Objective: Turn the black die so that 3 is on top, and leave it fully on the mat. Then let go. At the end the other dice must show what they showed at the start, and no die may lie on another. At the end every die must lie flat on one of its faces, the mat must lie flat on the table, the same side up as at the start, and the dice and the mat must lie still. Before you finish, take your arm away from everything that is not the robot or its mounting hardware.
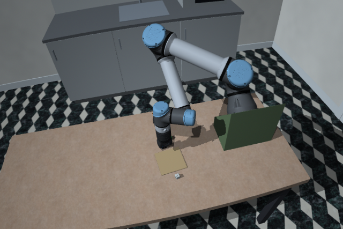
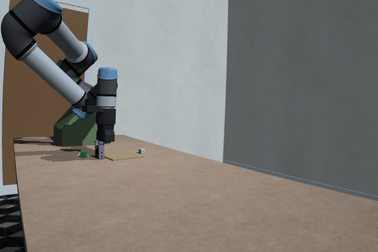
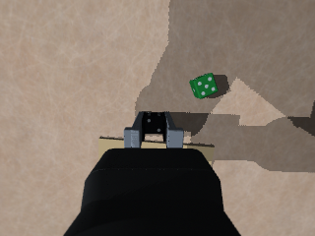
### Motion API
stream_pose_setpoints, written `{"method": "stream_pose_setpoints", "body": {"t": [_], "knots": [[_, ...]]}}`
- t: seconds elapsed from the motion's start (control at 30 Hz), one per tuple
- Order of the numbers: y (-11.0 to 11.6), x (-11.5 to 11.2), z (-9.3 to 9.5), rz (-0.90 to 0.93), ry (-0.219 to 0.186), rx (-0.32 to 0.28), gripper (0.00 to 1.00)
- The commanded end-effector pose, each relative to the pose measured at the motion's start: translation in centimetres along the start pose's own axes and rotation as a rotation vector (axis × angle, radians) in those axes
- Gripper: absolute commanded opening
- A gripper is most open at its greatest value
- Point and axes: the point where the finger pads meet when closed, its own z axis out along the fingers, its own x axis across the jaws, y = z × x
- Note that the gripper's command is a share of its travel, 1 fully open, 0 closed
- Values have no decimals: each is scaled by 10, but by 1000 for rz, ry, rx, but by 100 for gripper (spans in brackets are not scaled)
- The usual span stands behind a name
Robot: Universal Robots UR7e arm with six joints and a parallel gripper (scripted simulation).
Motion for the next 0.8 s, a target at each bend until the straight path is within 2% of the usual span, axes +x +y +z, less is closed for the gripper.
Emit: {"method": "stream_pose_setpoints", "body": {"t": [0.0, 0.4, 0.77], "knots": [[0, 0, 0, 0, -1, 0, 40], [0, 0, -2, 0, -1, 0, 40], [0, 0, -26, 0, -1, 0, 40]]}}
